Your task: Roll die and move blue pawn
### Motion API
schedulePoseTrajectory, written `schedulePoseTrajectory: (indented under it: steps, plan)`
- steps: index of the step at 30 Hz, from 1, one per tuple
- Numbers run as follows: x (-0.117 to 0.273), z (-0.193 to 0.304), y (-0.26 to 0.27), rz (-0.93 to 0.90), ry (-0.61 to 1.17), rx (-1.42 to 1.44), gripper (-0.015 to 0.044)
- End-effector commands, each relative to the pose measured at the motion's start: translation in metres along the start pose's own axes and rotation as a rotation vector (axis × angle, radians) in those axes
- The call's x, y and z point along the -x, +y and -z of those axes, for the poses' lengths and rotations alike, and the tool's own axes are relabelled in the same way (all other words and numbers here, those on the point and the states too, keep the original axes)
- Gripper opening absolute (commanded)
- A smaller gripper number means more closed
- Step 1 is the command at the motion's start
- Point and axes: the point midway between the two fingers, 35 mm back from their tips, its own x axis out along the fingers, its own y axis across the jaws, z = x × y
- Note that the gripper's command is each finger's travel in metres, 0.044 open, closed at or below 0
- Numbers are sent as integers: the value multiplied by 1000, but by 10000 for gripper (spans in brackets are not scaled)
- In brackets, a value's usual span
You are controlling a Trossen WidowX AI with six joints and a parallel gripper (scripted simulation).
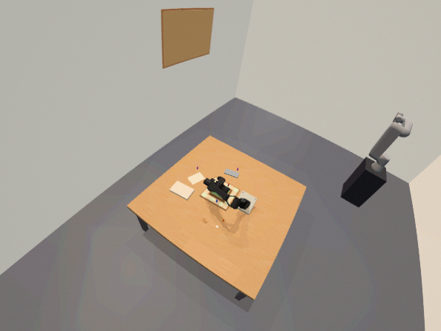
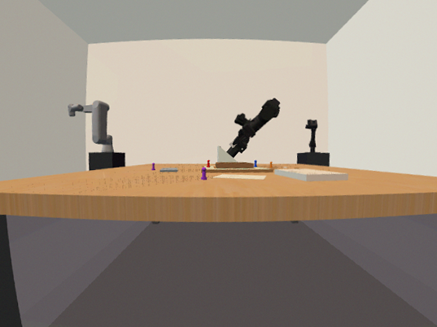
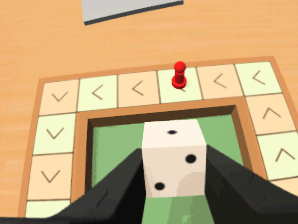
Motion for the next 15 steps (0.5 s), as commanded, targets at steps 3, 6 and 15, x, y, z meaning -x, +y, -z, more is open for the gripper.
schedulePoseTrajectory:
  steps: [3, 6, 15]
  plan:
    - [0, 0, 0, -1, 0, 0, 184]
    - [8, -10, 1, -1, -2, -2, 263]
    - [12, -25, -3, 53, 142, 22, 440]
